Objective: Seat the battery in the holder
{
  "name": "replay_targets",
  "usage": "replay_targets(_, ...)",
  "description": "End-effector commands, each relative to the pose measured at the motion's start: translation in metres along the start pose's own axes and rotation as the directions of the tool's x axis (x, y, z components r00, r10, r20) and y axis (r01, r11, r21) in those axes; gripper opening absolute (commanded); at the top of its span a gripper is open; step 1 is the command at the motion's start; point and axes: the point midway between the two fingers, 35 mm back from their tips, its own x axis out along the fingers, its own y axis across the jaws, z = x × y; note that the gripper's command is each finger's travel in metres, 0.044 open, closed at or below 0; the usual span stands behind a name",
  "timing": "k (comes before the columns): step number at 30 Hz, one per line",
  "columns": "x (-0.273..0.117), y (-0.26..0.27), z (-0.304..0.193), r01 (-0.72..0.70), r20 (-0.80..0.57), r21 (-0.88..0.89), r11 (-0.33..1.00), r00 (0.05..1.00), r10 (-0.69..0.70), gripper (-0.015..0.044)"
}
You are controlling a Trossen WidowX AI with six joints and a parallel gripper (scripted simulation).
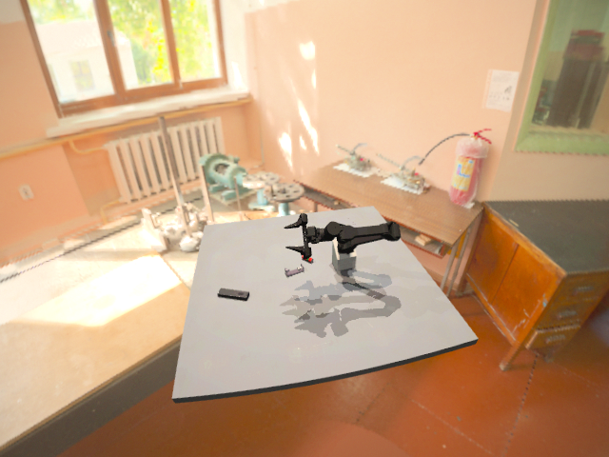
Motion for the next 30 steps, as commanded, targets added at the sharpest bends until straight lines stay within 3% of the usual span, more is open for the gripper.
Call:
replay_targets(1, 0.002, -0.001, -0.003, 0.0, -0.012, 0.001, 1.0, 1.0, 0.0, 0.0374)
replay_targets(6, 0.03, -0.02, -0.086, 0.02, -0.32, 0.042, 0.999, 0.948, -0.005, 0.0245)
replay_targets(11, 0.033, -0.043, -0.183, 0.081, -0.628, 0.137, 0.987, 0.778, 0.024, 0.0245)
replay_targets(17, -0.001, -0.061, -0.285, 0.232, -0.867, 0.279, 0.932, 0.478, 0.14, 0.0245)
replay_targets(23, -0.06, -0.059, -0.36, 0.459, -0.922, 0.388, 0.8, 0.17, 0.349, 0.0245)
replay_targets(30, -0.131, -0.035, -0.406, 0.741, -0.762, 0.396, 0.542, -0.065, 0.644, 0.0245)
